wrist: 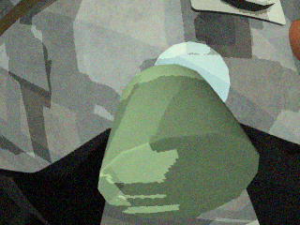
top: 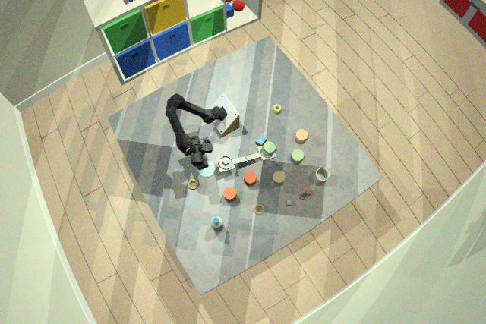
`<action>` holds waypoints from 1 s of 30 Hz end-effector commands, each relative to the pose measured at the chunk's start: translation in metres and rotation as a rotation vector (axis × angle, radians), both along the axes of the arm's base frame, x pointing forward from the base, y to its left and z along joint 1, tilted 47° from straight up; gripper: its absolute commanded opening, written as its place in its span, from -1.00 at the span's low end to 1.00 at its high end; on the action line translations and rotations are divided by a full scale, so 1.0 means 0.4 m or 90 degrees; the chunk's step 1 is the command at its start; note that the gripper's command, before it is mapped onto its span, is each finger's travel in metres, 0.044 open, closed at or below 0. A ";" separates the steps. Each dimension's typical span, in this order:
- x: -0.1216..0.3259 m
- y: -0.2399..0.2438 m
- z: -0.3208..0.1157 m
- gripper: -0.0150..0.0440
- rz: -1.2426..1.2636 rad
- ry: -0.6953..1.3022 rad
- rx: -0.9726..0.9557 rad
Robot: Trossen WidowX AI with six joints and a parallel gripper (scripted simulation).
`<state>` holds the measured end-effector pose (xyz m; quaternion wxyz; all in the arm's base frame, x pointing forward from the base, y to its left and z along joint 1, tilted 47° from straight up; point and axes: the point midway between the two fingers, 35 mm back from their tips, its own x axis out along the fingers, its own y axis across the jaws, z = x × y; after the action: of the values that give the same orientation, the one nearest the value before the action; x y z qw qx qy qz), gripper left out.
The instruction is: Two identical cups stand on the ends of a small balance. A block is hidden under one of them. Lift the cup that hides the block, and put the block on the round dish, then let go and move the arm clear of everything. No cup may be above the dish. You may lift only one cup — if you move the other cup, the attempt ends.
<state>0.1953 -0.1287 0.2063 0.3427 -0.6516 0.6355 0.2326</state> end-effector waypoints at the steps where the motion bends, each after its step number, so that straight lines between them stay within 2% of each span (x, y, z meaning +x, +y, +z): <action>1: -0.036 -0.030 0.008 -0.49 0.003 -0.008 -0.006; 14: -0.147 -0.103 0.025 -0.49 -0.005 -0.013 -0.051; 30: -0.140 -0.175 -0.040 -0.49 -0.005 -0.012 -0.054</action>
<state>0.1385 -0.1934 0.1946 0.3231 -0.6625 0.6463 0.1977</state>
